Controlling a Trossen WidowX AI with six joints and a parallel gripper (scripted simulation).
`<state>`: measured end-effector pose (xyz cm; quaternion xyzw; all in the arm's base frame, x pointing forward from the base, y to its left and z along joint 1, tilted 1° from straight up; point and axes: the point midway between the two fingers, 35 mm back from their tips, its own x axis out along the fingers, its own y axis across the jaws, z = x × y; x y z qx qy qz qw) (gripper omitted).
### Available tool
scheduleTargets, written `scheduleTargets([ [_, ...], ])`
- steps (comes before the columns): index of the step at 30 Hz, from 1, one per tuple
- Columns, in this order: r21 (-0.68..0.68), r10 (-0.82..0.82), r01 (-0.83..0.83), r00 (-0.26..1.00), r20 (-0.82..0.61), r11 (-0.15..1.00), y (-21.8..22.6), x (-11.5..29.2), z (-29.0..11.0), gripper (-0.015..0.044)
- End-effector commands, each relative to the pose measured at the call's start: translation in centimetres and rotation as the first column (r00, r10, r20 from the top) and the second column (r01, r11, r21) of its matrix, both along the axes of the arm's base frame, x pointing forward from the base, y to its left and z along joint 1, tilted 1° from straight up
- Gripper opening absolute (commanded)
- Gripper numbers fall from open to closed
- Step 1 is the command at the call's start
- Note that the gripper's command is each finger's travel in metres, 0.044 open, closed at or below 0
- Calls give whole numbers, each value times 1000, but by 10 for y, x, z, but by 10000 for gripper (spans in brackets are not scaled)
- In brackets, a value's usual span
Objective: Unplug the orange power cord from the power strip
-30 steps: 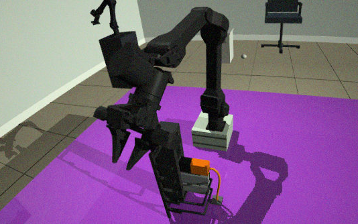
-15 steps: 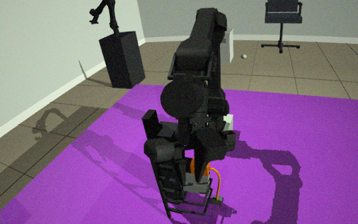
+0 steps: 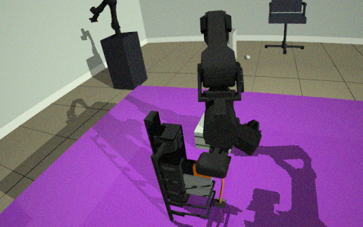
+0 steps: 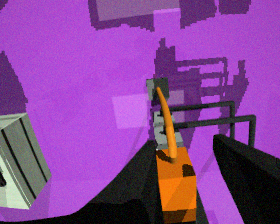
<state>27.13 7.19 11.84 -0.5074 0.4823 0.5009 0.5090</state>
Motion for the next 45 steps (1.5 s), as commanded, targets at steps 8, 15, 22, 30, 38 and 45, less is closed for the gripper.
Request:
scheduleTargets([
  [8,1,28,-28,999,-20,1000,-3,-2,-1,160],
  [15,0,28,-28,999,-20,1000,-15,-2,-2,160],
  [22,-1,28,-28,999,-20,1000,-26,-2,-2,160],
  [30,-2,28,-28,999,-20,1000,-39,-2,-2,160],
  [38,-2,28,-28,999,-20,1000,-39,-2,-8,160],
  [45,-2,28,-28,999,-20,1000,-39,-2,-14,160],
])
